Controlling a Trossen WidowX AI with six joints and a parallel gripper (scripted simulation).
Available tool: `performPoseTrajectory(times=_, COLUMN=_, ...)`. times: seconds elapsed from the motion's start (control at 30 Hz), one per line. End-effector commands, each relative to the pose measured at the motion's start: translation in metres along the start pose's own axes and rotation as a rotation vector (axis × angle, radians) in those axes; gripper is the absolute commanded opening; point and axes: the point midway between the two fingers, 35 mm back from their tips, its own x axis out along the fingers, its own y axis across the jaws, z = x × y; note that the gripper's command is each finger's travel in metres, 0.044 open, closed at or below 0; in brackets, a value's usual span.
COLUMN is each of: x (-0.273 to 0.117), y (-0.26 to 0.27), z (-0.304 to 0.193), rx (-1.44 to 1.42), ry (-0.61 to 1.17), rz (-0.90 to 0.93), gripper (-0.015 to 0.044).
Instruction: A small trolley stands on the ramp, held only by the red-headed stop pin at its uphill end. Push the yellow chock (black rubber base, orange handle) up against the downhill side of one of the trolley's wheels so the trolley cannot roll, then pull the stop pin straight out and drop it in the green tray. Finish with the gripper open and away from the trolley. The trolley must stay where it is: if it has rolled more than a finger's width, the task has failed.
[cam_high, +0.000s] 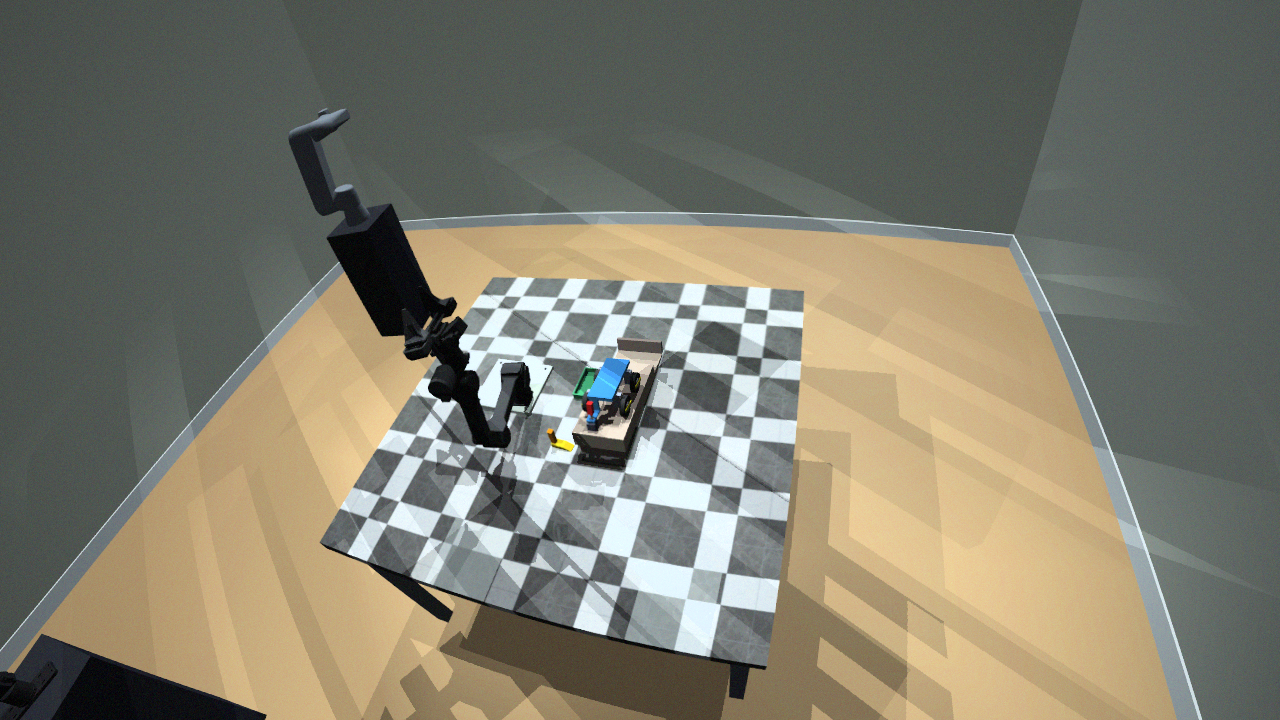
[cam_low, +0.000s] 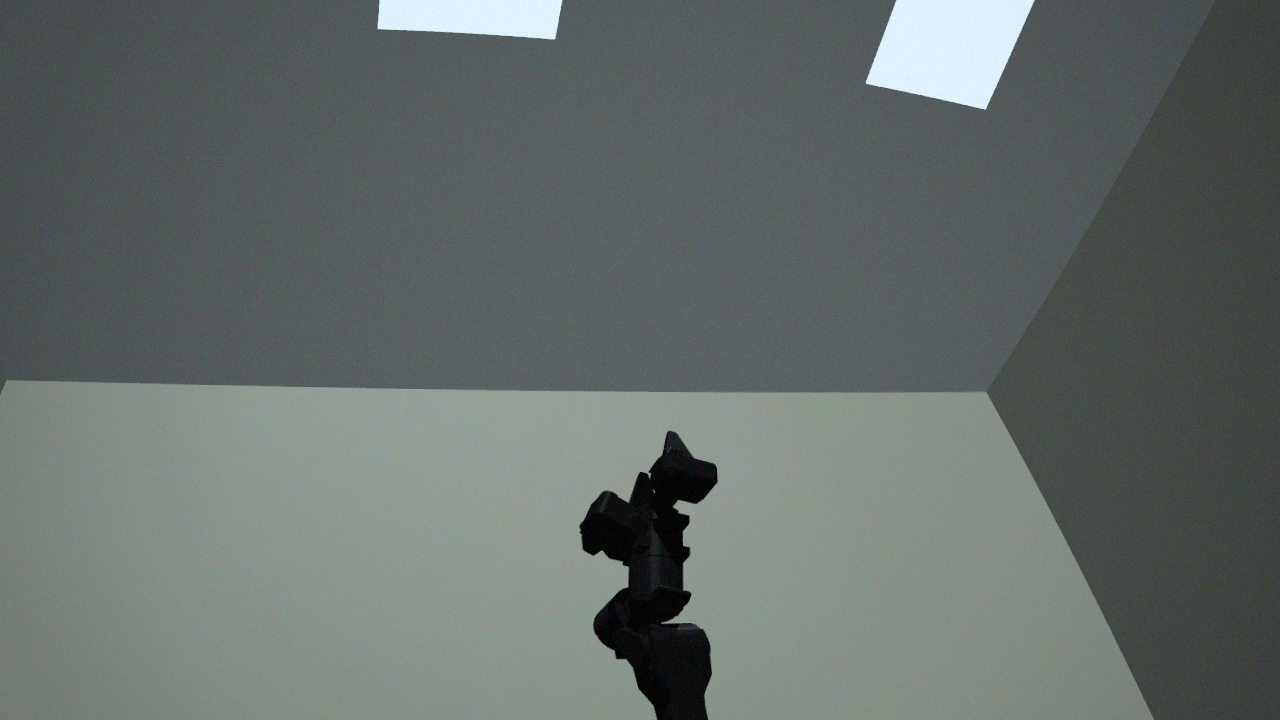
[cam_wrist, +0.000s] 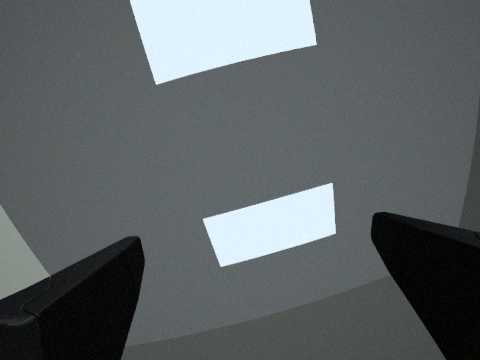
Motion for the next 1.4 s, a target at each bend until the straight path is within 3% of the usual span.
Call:
performPoseTrajectory(times=0.0, x=0.001, y=-0.002, z=-0.001, rx=-0.009, ry=0.000, rz=-0.006, gripper=0.0374)
performPoseTrajectory(times=0.23, x=0.027, y=-0.072, z=-0.023, rx=-0.349, ry=-0.007, rz=-0.225, gripper=0.0190)
performPoseTrajectory(times=0.63, x=0.037, y=-0.204, z=-0.015, rx=-0.964, ry=0.044, rz=-0.665, gripper=0.0190)
performPoseTrajectory(times=0.93, x=0.019, y=-0.262, z=0.012, rx=-1.198, ry=0.057, rz=-0.915, gripper=0.0190)
performPoseTrajectory(times=1.37, x=-0.041, y=-0.332, z=0.089, rx=-1.659, ry=0.254, rz=-1.461, gripper=0.0190)
